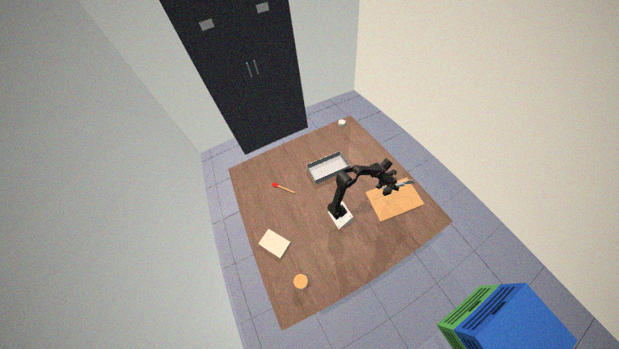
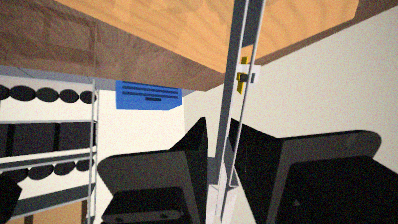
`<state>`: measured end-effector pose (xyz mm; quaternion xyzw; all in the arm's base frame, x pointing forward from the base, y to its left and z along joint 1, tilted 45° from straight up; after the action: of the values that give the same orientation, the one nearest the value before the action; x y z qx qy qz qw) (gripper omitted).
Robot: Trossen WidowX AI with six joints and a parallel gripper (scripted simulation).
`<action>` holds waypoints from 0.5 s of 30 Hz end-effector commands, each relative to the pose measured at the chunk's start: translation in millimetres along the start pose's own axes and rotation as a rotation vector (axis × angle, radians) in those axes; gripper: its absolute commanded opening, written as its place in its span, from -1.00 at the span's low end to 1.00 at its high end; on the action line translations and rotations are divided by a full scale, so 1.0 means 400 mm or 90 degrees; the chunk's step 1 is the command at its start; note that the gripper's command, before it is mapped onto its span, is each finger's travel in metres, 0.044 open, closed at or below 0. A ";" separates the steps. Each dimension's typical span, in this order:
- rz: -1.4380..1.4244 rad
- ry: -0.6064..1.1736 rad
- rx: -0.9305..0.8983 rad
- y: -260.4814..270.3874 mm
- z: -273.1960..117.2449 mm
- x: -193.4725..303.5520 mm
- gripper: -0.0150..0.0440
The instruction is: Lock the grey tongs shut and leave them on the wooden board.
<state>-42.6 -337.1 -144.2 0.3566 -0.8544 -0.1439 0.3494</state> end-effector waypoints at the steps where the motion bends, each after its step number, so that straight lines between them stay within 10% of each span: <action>1: 0.003 -0.031 -0.001 -0.014 0.011 0.010 -1.00; 15: -0.010 -0.167 -0.022 -0.031 0.053 0.027 -1.00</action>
<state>-55.0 -348.7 -159.0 0.3424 -0.8814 -0.2023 0.2548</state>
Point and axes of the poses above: the point midway between the two fingers, 35 mm back from their tips, its own z axis out along the fingers, its own y axis across the jaws, x = y × z, the point moved 4 cm from there along -z, back along the fingers, and after that the axes turned 10 degrees about z, right-handed, at the moved point
